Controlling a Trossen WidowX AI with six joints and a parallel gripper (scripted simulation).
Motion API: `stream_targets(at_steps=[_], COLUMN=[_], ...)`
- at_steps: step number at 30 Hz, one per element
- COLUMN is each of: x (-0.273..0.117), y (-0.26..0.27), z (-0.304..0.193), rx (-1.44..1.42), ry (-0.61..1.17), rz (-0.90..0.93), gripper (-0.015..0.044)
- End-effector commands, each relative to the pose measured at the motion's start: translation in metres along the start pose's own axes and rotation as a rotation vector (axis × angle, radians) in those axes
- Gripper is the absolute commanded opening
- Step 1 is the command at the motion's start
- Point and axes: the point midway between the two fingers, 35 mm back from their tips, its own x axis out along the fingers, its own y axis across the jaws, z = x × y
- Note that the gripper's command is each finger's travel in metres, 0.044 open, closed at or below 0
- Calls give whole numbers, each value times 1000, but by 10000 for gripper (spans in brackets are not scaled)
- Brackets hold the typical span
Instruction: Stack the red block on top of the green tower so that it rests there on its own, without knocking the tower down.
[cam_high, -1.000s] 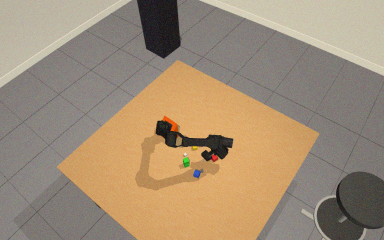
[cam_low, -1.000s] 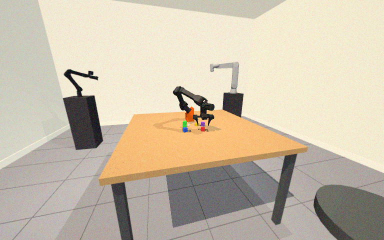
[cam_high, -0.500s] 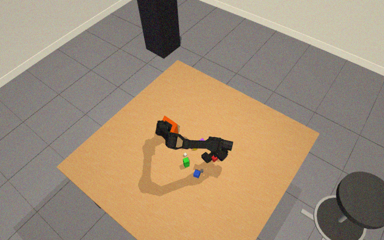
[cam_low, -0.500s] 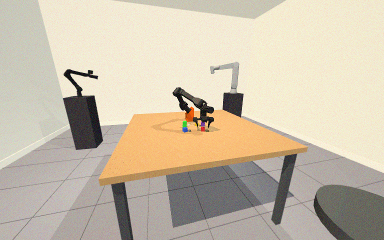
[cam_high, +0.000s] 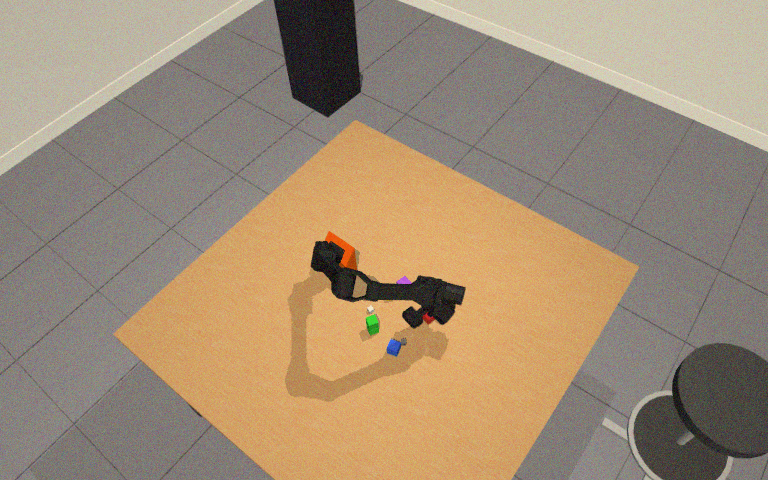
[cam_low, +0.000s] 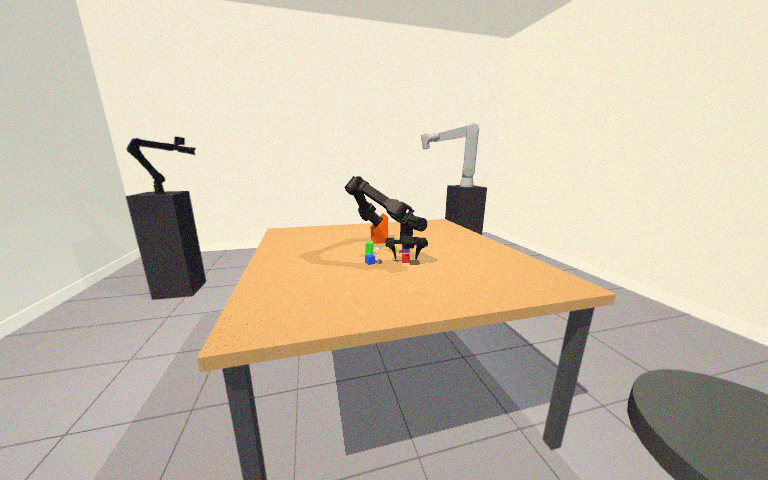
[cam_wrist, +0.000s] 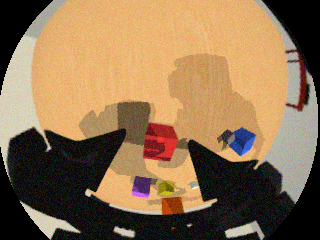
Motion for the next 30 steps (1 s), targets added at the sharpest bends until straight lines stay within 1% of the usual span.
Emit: stream_targets(at_steps=[1, 8, 20, 26, 29, 30], x=[2, 1, 1, 1, -6, -10], y=[-1, -1, -1, -1, -1, 0], z=[0, 0, 0, 0, 0, 0], rx=[-3, 0, 0, 0, -1, -1], ry=[-1, 0, 0, 0, 0, 0], rz=[-4, 0, 0, 0, 0, -1], gripper=[440, 440, 125, 85, 6, 0])
